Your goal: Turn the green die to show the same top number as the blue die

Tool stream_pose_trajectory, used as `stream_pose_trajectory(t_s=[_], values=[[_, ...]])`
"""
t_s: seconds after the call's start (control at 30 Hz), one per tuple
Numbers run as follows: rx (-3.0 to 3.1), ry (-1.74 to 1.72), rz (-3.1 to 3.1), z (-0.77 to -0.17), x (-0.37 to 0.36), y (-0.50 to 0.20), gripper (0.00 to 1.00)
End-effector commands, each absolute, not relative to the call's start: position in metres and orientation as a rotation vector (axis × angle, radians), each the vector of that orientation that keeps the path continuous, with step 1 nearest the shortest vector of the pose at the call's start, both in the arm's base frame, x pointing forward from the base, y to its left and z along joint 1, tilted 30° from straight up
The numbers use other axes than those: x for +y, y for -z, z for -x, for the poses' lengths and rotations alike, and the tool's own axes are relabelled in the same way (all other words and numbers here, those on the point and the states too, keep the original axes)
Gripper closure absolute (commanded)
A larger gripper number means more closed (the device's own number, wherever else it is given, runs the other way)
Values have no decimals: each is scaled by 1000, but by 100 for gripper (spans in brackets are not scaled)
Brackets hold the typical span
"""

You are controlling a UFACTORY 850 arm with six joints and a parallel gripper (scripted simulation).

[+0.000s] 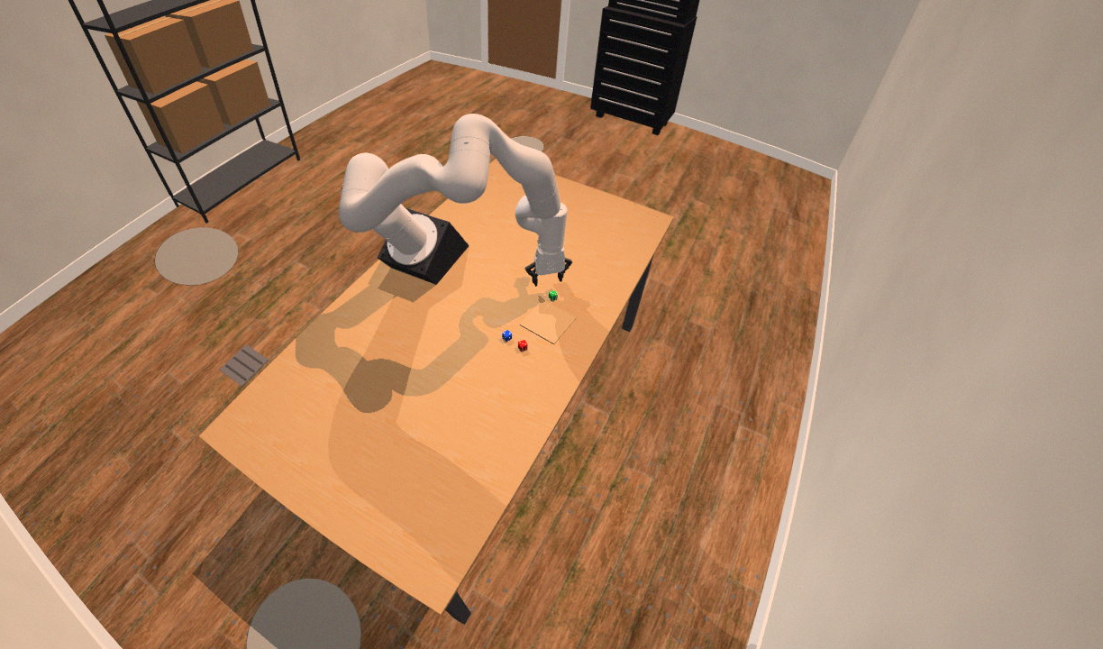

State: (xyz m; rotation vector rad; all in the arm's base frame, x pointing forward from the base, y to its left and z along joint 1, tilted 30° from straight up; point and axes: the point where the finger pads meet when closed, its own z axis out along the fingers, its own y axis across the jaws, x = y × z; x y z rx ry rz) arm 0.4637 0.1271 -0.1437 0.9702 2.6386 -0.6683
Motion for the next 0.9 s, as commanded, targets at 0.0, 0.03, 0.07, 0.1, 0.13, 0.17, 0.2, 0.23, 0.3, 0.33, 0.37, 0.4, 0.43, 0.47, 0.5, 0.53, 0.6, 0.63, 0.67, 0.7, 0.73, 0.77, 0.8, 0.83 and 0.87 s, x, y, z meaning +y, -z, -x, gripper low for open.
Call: stream_pose_trajectory(t_s=[0.0,0.03,0.07,0.1,0.13,0.17,0.2,0.23,0.3,0.33,0.37,0.4,0.43,0.47,0.5,0.53,0.6,0.63,0.67,0.7,0.73,0.77,0.8,0.83,0.87], values=[[2638,666,-970,-464,131,138,0],[2638,666,-970,-464,133,134,0],[2638,666,-970,-463,135,130,0],[2638,666,-970,-463,138,125,0],[2638,666,-970,-463,138,125,0],[2638,666,-970,-463,138,125,0],[2638,666,-970,-462,142,119,0],[2638,666,-970,-462,145,113,0],[2638,666,-970,-461,153,99,0],[2638,666,-970,-460,157,92,0],[2638,666,-970,-459,161,86,0],[2638,666,-970,-459,165,79,0],[2638,666,-970,-458,168,73,0],[2638,666,-970,-458,171,68,0],[2638,666,-970,-457,174,64,0],[2638,666,-970,-457,176,60,0],[2638,666,-970,-457,178,56,0],[2638,666,-970,-457,179,55,0],[2638,666,-970,-457,179,54,0],[2638,666,-970,-457,179,54,0],[2638,666,-970,-457,179,54,0],[2638,666,-970,-457,179,54,0],[2638,666,-970,-457,179,54,0],[2638,666,-970,-457,179,54,0],[2638,666,-970,-457,179,54,0]])
